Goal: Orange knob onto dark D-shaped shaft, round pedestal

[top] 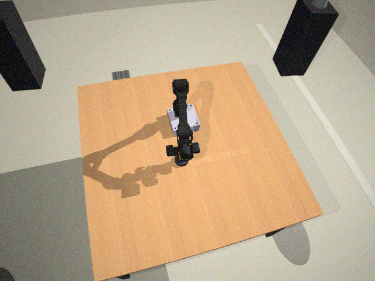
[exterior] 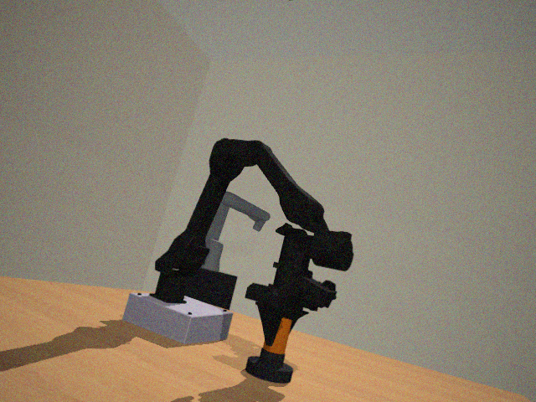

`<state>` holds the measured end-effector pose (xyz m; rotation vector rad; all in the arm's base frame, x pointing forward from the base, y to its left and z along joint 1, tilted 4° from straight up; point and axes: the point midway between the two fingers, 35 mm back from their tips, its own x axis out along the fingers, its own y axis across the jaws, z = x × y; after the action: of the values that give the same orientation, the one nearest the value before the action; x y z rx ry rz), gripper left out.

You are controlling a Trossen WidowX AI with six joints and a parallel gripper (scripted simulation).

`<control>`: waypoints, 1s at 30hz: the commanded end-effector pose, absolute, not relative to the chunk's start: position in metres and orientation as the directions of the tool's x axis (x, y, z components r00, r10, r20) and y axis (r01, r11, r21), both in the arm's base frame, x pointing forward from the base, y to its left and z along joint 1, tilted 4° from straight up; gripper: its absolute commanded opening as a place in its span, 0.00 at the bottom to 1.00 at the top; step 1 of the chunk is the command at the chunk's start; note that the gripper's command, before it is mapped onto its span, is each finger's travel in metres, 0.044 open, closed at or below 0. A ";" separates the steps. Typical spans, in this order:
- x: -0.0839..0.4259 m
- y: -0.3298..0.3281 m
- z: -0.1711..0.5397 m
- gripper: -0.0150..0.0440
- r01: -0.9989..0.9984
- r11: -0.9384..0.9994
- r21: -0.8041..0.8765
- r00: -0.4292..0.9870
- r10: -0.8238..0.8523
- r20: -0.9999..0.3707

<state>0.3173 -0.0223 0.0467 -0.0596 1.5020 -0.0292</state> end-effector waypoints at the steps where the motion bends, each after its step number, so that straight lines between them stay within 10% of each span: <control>1: 0.318 -0.022 0.047 0.39 -0.018 0.998 -0.058 0.069 -0.056 -0.996; 15: 0.318 -0.022 0.047 1.00 -0.018 0.998 -0.058 0.069 -0.056 -0.996; 30: 0.311 -0.017 0.142 1.00 -0.018 0.998 -0.057 0.070 -0.056 -0.996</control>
<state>0.3163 -0.0193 0.1146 -0.0595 1.5060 -0.0280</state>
